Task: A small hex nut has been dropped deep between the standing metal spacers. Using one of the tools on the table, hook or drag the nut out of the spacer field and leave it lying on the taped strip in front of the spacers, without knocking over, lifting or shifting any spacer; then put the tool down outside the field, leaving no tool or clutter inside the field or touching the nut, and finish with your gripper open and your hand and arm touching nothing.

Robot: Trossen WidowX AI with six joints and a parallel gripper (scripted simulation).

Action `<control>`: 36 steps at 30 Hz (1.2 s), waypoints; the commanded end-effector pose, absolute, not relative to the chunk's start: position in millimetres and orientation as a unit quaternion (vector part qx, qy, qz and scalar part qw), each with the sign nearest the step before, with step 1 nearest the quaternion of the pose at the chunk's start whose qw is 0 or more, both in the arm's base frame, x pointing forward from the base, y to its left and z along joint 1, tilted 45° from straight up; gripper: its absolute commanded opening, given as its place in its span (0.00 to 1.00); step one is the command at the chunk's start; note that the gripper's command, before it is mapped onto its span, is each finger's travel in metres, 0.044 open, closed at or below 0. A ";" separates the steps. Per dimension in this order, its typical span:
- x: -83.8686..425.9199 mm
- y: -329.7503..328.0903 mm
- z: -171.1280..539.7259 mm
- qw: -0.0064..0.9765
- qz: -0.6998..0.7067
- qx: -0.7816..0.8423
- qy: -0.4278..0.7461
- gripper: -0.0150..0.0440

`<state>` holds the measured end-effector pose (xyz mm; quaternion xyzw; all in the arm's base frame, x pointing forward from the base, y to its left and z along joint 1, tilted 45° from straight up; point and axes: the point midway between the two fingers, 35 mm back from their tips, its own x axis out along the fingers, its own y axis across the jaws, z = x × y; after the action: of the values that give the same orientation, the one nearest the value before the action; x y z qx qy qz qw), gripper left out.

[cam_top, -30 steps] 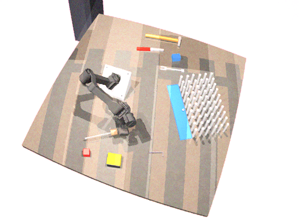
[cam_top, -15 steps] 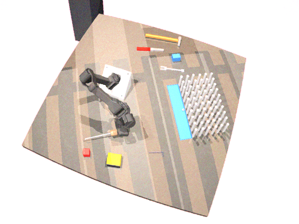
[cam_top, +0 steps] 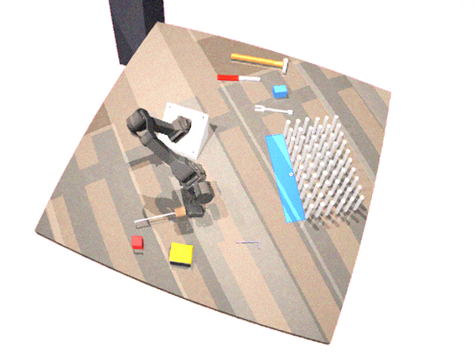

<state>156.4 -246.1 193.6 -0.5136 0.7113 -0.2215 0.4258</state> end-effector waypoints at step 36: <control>150.9 -258.0 187.4 0.417 -0.227 -0.522 0.709 0.43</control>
<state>150.8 -258.1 187.1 -0.5225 0.7086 -0.2268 0.4164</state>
